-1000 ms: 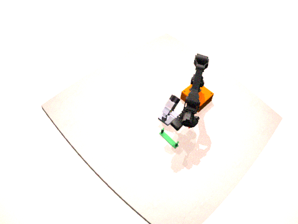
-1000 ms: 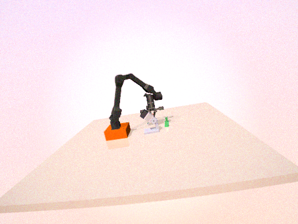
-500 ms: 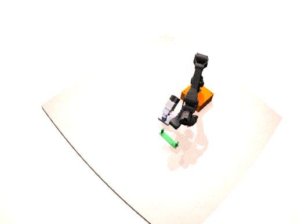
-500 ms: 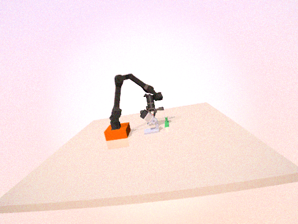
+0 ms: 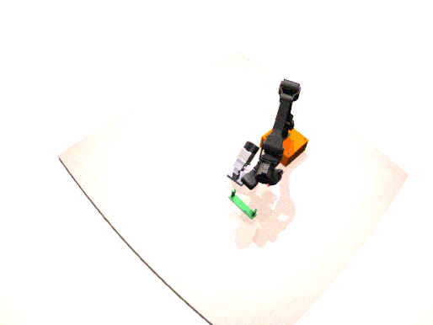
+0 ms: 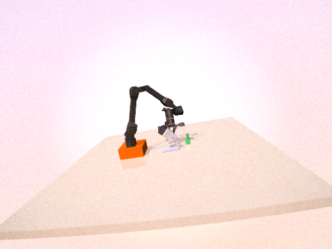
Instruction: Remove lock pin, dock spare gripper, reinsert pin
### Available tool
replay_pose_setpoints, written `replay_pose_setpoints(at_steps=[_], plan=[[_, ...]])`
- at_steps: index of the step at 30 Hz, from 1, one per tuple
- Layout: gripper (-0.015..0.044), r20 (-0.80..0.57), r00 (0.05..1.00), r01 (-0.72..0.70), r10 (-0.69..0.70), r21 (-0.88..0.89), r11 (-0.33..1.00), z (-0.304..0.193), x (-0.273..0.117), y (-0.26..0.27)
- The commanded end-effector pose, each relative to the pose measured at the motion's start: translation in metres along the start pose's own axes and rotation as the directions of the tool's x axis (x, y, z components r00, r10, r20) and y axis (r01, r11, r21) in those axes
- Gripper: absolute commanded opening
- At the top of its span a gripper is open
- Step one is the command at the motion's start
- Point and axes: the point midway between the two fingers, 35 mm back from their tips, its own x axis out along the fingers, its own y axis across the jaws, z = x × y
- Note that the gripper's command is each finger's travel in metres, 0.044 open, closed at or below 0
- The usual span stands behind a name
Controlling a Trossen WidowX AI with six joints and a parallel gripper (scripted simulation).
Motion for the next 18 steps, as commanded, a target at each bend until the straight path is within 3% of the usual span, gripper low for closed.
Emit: replay_pose_setpoints(at_steps=[1, 18], plan=[[0.0000, 0.001, 1.000, 0.001, -0.001, -0.002, 1.000, -0.003, 0.000, 0.000], [0.0000, 0.001, 1.000, -0.003, 0.003, -0.003, 1.000, -0.015, 0.004, 0.000]])
